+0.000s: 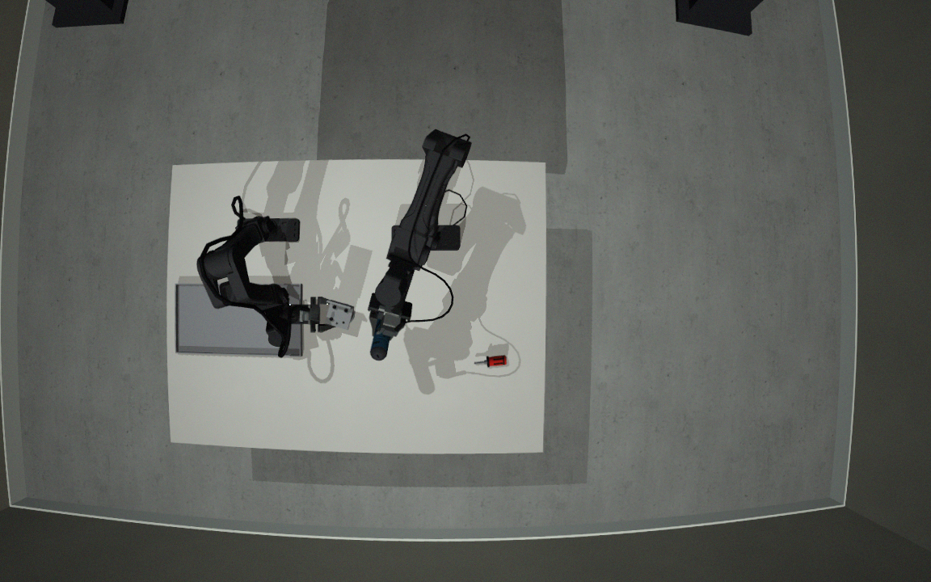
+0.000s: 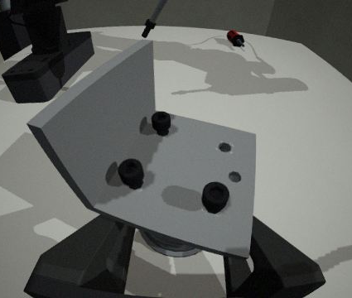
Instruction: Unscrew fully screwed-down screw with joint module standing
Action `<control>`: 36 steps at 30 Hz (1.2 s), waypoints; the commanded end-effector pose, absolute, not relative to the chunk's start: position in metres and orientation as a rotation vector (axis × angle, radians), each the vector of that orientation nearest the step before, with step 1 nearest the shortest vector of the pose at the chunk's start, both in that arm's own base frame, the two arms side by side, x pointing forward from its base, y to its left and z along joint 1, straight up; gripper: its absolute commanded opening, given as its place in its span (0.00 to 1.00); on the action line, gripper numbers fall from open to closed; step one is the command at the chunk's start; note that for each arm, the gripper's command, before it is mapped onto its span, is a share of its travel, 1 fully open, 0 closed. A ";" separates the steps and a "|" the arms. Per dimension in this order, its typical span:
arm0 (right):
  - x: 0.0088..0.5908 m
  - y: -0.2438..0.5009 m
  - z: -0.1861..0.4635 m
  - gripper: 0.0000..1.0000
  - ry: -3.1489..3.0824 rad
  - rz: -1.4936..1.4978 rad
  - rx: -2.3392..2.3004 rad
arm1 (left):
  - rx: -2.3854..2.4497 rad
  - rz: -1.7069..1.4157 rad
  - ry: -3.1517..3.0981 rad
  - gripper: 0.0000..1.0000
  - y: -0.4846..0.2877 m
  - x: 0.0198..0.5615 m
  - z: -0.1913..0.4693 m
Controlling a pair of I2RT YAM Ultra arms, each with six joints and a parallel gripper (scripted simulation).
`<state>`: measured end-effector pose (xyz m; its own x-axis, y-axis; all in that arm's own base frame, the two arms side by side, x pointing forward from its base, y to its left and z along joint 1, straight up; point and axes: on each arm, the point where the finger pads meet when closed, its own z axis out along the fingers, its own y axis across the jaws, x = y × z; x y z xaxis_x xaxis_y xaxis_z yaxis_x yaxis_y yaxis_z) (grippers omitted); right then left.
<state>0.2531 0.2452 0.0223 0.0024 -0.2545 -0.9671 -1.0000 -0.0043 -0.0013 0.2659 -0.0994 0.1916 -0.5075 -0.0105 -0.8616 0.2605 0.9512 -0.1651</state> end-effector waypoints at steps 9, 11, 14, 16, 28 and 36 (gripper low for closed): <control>0.249 0.249 0.028 0.59 1.360 1.091 -1.415 | 0.034 -0.326 2.053 0.42 -0.081 0.287 0.221; 0.249 0.249 0.028 0.59 1.360 1.091 -1.415 | -0.001 -0.314 2.076 0.42 -0.075 0.290 0.217; 0.249 0.249 0.028 0.59 1.360 1.091 -1.415 | -0.053 -0.296 2.110 0.42 -0.065 0.294 0.212; 0.249 0.249 0.028 0.59 1.360 1.091 -1.415 | -0.090 -0.282 2.132 0.42 -0.059 0.297 0.209; 0.249 0.249 0.028 0.59 1.360 1.091 -1.415 | -0.226 -0.243 2.202 0.42 -0.035 0.302 0.197; 0.249 0.249 0.028 0.59 1.360 1.091 -1.415 | -0.320 -0.224 2.214 0.42 -0.018 0.303 0.199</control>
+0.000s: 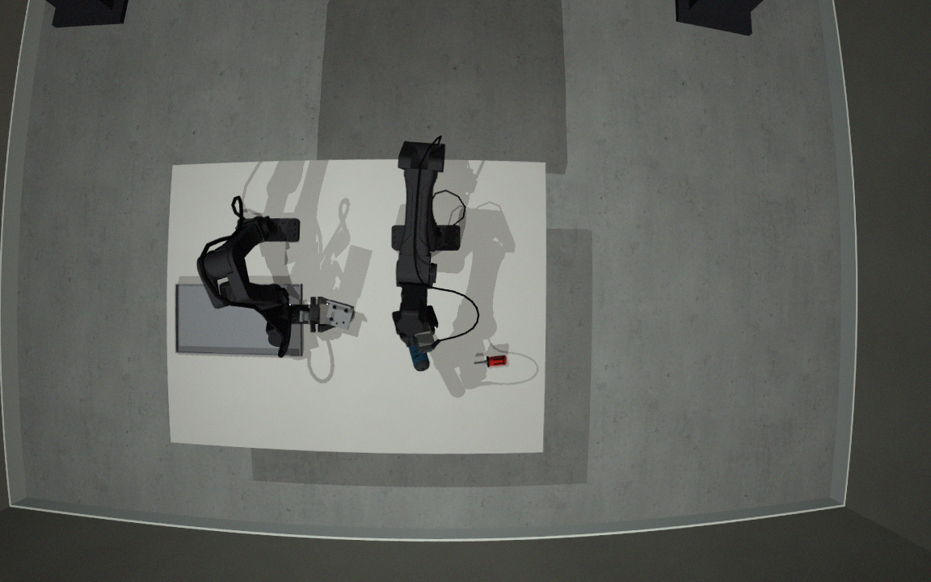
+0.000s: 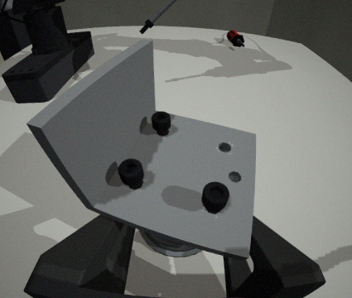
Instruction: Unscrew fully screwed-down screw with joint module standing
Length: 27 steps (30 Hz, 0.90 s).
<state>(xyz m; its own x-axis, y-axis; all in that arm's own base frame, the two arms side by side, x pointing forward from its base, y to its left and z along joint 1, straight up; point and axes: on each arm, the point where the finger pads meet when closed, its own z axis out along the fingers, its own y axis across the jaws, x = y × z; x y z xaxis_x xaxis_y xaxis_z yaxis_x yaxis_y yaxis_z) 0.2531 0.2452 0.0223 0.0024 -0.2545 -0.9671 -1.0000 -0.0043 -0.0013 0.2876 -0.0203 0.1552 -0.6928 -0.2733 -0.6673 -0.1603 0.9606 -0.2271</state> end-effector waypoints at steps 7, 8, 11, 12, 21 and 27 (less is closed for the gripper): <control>0.249 0.249 0.028 0.59 1.360 1.091 -1.415 | -0.437 -0.186 2.303 0.42 0.000 0.304 0.178; 0.249 0.249 0.028 0.59 1.360 1.091 -1.415 | -0.461 -0.179 2.322 0.42 0.004 0.302 0.174; 0.249 0.249 0.028 0.59 1.360 1.091 -1.415 | -0.525 -0.166 2.339 0.42 0.014 0.303 0.170; 0.249 0.249 0.028 0.59 1.360 1.091 -1.415 | -0.547 -0.161 2.342 0.42 0.017 0.303 0.169; 0.249 0.249 0.028 0.59 1.360 1.091 -1.415 | -0.632 -0.148 2.351 0.42 0.031 0.306 0.166; 0.249 0.249 0.028 0.59 1.360 1.091 -1.415 | -0.783 -0.115 2.405 0.42 0.052 0.297 0.152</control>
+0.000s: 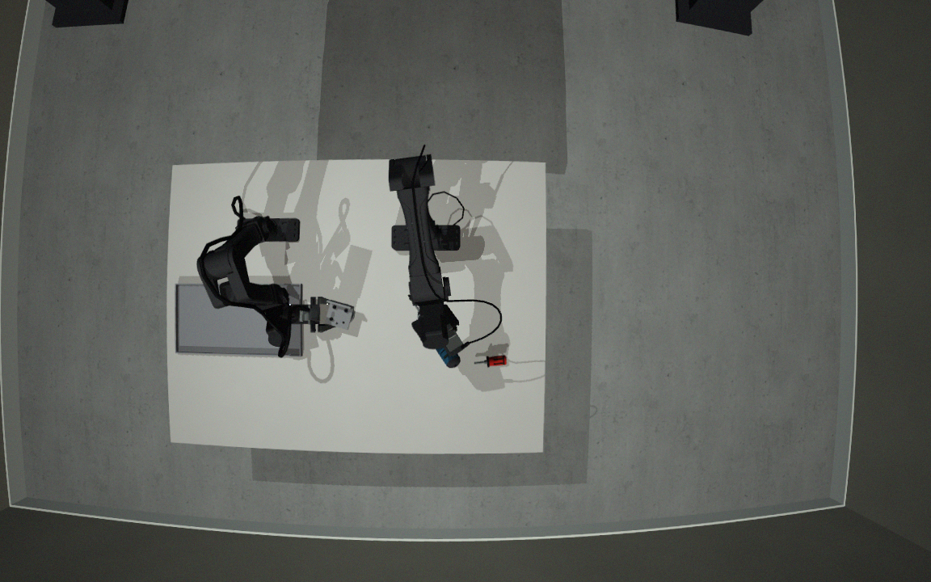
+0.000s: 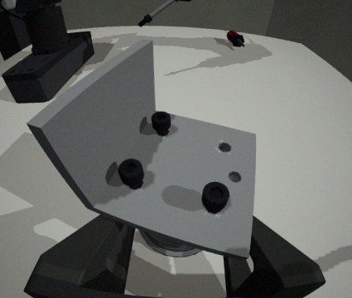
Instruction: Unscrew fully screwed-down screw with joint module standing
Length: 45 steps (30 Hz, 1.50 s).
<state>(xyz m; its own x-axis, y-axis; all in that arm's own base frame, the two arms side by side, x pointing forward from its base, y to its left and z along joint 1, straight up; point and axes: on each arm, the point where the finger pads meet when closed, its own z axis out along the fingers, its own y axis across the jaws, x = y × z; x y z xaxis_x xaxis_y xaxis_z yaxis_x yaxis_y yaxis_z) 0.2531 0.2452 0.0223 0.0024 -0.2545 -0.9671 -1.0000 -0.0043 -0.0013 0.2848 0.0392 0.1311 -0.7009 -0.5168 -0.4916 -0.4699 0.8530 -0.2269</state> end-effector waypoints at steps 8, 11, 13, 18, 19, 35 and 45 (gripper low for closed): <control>0.249 0.249 0.028 0.59 1.360 1.091 -1.415 | -0.857 -0.108 2.364 0.42 0.066 0.298 0.160; 0.249 0.249 0.028 0.59 1.360 1.091 -1.415 | -0.926 -0.095 2.425 0.42 0.071 0.293 0.144; 0.249 0.249 0.028 0.59 1.360 1.091 -1.415 | -0.979 -0.083 2.433 0.42 0.078 0.289 0.141; 0.249 0.249 0.028 0.59 1.360 1.091 -1.415 | -1.105 -0.065 2.443 0.42 0.094 0.283 0.133; 0.249 0.249 0.028 0.59 1.360 1.091 -1.415 | -1.131 -0.061 2.444 0.42 0.098 0.282 0.132; 0.249 0.249 0.028 0.59 1.360 1.091 -1.415 | -1.419 -0.029 2.440 0.42 0.130 0.264 0.117; 0.249 0.249 0.028 0.59 1.360 1.091 -1.415 | -1.553 -0.025 2.428 0.42 0.144 0.255 0.111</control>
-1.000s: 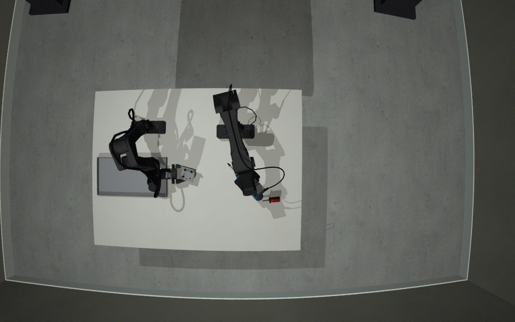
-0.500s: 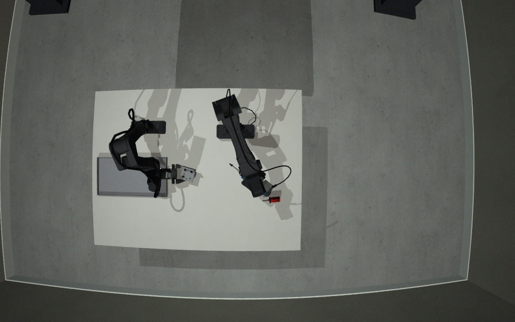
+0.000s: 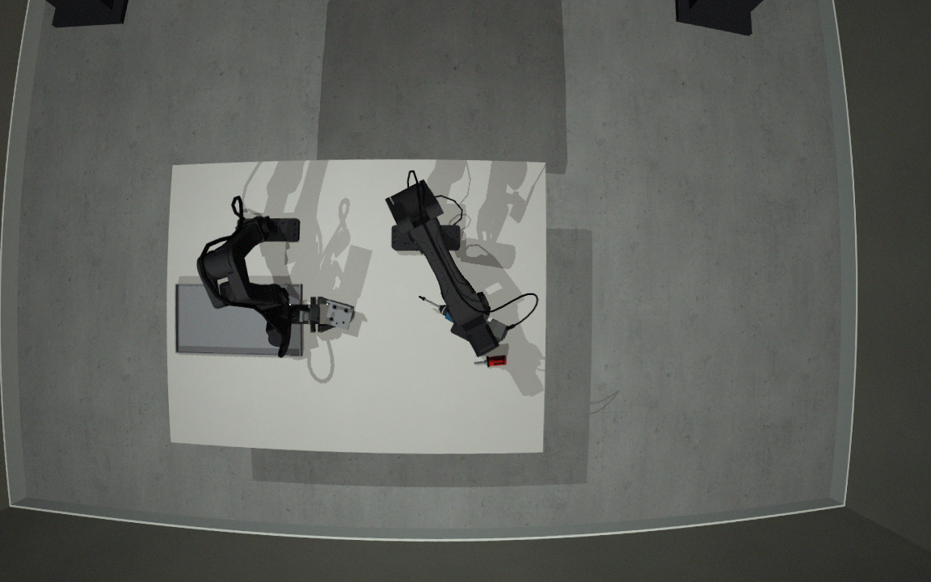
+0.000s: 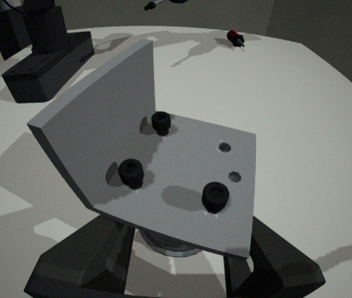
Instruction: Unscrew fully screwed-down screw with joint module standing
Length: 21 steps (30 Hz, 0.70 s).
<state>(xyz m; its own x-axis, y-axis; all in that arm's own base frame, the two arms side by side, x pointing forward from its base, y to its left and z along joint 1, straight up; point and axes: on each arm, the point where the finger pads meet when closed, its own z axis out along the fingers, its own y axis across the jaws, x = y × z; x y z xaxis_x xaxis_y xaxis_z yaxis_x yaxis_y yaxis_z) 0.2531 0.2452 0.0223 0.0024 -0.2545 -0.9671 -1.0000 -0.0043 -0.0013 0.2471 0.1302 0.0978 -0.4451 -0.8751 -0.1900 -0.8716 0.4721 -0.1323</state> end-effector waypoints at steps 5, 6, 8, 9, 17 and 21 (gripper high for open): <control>0.249 0.249 0.028 0.59 1.360 1.091 -1.415 | -1.689 -0.008 2.407 0.42 0.157 0.243 0.105; 0.249 0.249 0.028 0.59 1.360 1.091 -1.415 | -1.716 -0.007 2.403 0.42 0.160 0.241 0.103; 0.249 0.249 0.028 0.59 1.360 1.091 -1.415 | -1.771 -0.004 2.392 0.42 0.165 0.237 0.101; 0.249 0.249 0.028 0.59 1.360 1.091 -1.415 | -1.798 -0.001 2.387 0.42 0.168 0.234 0.100; 0.249 0.249 0.028 0.59 1.360 1.091 -1.415 | -1.880 -0.008 2.368 0.42 0.173 0.228 0.096; 0.249 0.249 0.028 0.59 1.360 1.091 -1.415 | -1.991 0.003 2.339 0.42 0.183 0.217 0.092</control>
